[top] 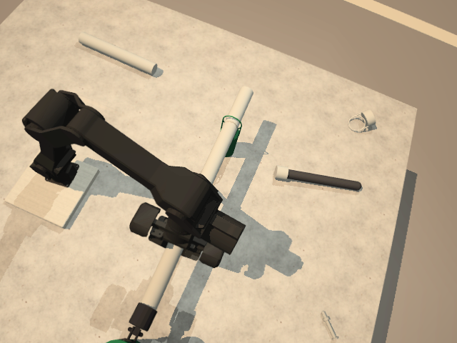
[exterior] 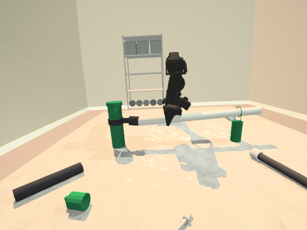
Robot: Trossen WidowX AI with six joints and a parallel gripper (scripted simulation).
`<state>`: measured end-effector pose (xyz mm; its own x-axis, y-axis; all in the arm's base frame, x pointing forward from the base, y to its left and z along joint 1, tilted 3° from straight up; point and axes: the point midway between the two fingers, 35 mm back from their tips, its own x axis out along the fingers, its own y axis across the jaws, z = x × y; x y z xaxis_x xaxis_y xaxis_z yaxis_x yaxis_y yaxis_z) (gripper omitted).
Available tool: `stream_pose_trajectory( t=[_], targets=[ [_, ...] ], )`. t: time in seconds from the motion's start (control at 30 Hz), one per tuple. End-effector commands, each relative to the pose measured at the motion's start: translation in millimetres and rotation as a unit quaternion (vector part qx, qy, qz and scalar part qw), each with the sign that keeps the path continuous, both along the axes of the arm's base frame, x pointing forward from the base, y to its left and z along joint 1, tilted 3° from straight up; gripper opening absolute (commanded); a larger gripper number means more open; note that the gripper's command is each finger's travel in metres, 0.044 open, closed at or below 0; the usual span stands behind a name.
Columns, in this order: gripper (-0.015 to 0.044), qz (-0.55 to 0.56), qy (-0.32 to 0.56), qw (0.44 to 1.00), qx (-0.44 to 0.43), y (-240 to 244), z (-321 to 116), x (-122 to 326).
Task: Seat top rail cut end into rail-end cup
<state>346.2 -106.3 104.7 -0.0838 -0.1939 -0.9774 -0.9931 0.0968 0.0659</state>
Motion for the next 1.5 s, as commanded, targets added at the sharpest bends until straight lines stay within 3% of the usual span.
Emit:
stream_pose_trajectory(
  t=[0.0, 1.47],
  targets=[
    [0.0, 0.0, -0.001, 1.0, -0.002, -0.5, 1.4, -0.1],
    [0.0, -0.001, 0.0, 1.0, -0.007, -7.9, 8.8, -1.5]
  ],
)
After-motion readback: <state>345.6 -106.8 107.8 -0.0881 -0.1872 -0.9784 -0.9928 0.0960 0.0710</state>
